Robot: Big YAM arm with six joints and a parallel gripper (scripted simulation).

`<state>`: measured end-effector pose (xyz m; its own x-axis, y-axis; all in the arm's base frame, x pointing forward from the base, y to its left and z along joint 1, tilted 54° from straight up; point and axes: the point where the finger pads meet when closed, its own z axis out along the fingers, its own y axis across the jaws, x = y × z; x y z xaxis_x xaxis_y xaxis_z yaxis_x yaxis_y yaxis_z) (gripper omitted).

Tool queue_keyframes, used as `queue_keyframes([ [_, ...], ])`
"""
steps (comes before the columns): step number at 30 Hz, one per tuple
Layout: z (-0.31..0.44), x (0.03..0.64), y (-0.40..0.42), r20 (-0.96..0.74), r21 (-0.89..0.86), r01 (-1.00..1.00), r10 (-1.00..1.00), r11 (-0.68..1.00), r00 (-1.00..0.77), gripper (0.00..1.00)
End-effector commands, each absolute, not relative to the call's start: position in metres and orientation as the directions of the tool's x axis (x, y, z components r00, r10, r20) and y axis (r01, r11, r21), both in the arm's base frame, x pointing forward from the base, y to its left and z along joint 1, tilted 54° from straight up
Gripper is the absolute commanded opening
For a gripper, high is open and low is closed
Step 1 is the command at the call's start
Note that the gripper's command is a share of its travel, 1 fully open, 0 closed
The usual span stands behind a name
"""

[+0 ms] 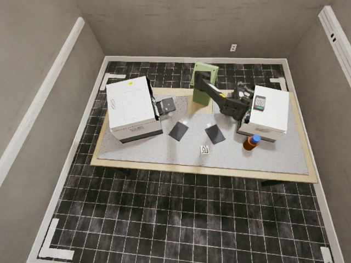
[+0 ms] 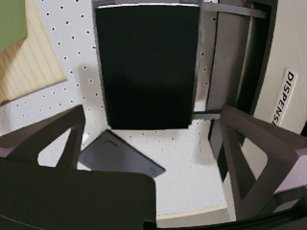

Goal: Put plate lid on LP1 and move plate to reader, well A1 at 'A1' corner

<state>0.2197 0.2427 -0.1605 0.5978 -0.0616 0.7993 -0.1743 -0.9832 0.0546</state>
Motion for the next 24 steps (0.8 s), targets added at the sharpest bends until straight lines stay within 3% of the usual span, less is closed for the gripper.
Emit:
queue_keyframes([
  [1,-0.166,0.221,0.225,0.793,0.081,-0.190,-0.052,-0.978,0.606,1.00],
  [24,-0.172,0.233,0.231,0.795,0.070,-0.178,-0.052,-0.982,0.604,1.00],
])
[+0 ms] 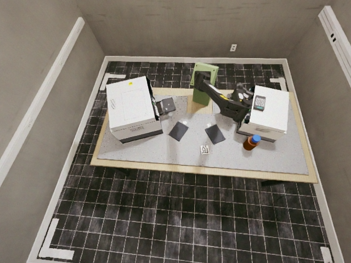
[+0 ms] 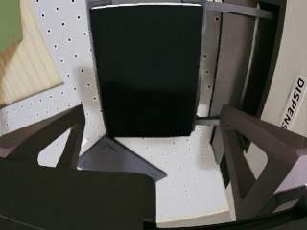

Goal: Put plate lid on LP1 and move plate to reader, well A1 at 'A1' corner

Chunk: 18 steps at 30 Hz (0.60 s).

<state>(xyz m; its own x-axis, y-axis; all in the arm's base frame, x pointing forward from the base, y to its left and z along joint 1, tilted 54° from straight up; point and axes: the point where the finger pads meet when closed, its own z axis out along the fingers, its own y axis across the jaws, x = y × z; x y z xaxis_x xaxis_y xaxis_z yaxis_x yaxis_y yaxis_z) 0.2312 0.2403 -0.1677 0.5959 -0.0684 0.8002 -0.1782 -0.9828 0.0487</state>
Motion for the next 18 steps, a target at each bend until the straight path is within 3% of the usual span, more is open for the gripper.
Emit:
queue_keyframes([
  [1,-0.1723,0.2330,0.2311,0.795,0.070,-0.178,-0.052,-0.982,0.604,1.00],
  [18,-0.1758,0.2339,0.2301,0.795,0.076,-0.171,-0.044,-0.982,0.606,1.00],
])
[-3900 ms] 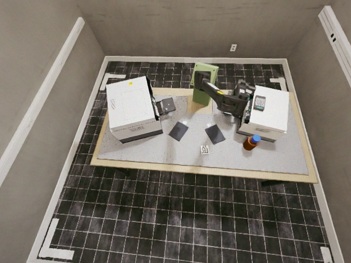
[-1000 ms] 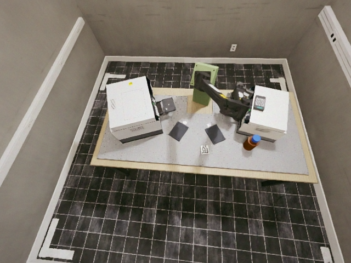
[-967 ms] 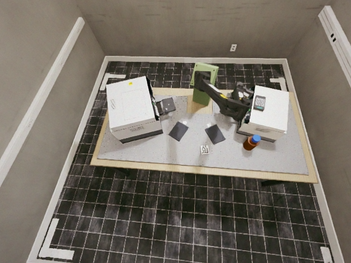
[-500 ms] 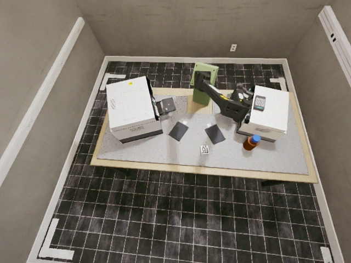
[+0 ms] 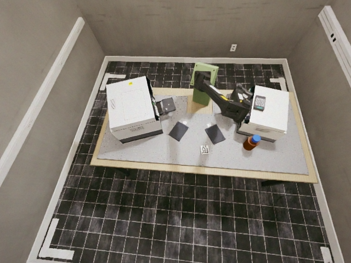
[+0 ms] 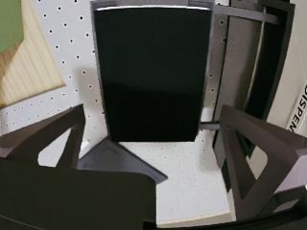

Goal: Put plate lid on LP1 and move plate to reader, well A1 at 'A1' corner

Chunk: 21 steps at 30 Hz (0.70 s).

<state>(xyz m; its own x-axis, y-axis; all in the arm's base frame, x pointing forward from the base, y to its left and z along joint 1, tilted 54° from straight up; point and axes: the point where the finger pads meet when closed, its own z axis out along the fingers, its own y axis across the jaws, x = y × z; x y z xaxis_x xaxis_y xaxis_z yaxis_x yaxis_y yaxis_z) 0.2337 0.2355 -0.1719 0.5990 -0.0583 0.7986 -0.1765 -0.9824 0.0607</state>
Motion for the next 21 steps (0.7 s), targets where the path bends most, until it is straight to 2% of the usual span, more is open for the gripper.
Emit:
queue_keyframes([
  [1,-0.176,0.235,0.232,0.796,0.067,-0.176,-0.054,-0.982,0.603,1.00],
  [5,-0.173,0.242,0.242,0.801,0.030,-0.190,-0.090,-0.981,0.593,1.00],
  [21,-0.180,0.238,0.223,0.794,0.078,-0.179,-0.047,-0.981,0.606,1.00],
])
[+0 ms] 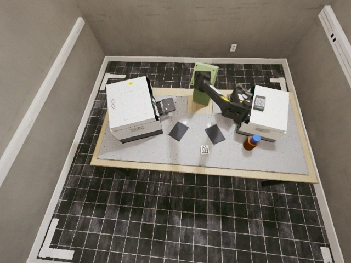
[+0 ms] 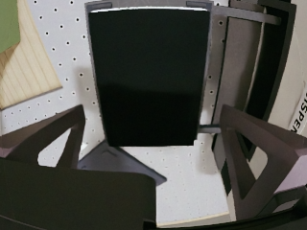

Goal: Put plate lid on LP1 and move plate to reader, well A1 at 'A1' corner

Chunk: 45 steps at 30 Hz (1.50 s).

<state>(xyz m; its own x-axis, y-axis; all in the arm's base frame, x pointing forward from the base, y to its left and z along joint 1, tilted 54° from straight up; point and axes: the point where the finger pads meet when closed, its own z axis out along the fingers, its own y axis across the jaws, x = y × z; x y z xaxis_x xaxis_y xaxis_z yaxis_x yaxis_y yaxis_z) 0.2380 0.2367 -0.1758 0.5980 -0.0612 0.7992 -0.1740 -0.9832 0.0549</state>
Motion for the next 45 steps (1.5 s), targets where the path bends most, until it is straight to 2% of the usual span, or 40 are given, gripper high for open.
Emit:
queue_keyframes([
  [1,-0.180,0.238,0.222,0.793,0.081,-0.181,-0.046,-0.980,0.607,1.00],
  [45,-0.190,0.262,0.233,0.800,0.043,-0.192,-0.081,-0.980,0.594,1.00],
])
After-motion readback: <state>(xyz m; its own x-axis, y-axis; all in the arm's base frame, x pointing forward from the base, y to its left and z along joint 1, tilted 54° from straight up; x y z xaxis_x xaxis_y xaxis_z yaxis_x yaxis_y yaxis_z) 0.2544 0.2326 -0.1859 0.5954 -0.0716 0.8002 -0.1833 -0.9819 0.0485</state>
